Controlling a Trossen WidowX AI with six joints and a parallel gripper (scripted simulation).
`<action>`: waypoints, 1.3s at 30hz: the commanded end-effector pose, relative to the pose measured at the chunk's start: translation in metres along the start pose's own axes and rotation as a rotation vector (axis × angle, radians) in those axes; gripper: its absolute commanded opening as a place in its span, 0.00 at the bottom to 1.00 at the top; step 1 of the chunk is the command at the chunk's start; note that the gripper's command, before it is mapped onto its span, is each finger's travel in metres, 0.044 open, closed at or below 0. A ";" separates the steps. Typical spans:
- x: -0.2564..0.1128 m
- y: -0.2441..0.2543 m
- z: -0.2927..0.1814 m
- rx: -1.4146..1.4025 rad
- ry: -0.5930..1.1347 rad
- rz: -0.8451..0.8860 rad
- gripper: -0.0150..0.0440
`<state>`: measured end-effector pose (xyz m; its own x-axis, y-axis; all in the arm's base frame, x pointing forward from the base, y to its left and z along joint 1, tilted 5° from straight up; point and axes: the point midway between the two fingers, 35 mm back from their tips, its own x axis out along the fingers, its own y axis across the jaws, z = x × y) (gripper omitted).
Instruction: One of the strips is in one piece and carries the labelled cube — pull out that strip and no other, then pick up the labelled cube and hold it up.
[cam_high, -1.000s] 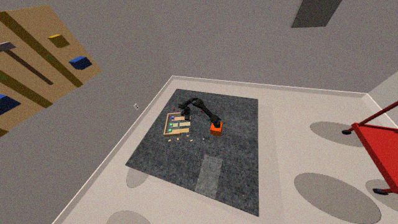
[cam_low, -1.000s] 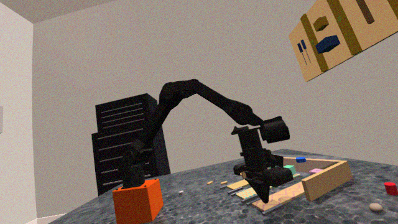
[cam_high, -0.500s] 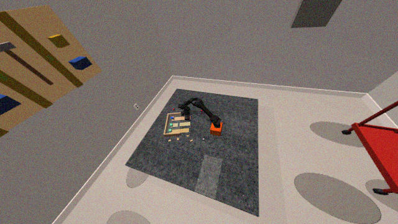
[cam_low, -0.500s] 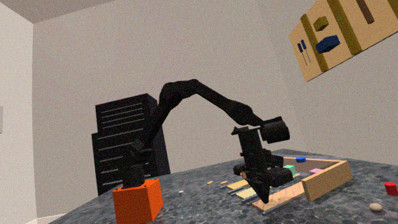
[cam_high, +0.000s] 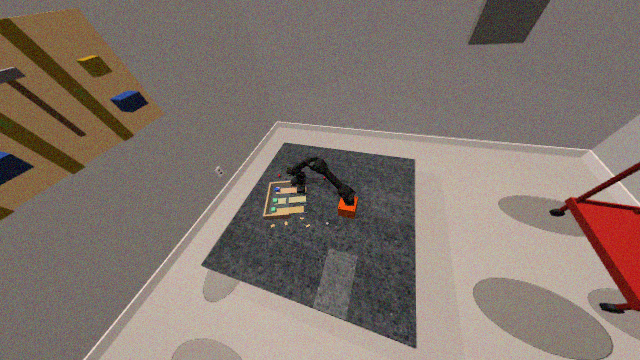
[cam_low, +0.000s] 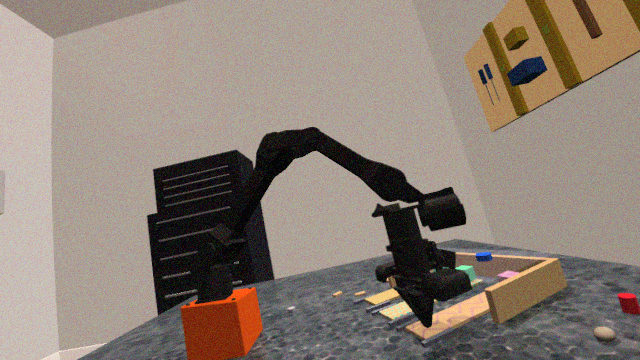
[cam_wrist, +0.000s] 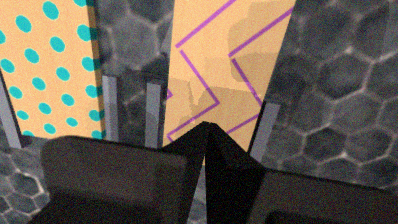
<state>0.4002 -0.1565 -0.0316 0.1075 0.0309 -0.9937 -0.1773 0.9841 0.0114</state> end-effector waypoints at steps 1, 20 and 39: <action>0.002 0.000 -0.001 0.003 0.002 -0.002 0.25; 0.004 0.000 0.000 0.003 0.002 -0.002 0.25; 0.005 0.000 -0.005 0.003 0.002 -0.002 0.25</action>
<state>0.4016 -0.1572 -0.0324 0.1152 0.0269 -0.9930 -0.1764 0.9843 0.0062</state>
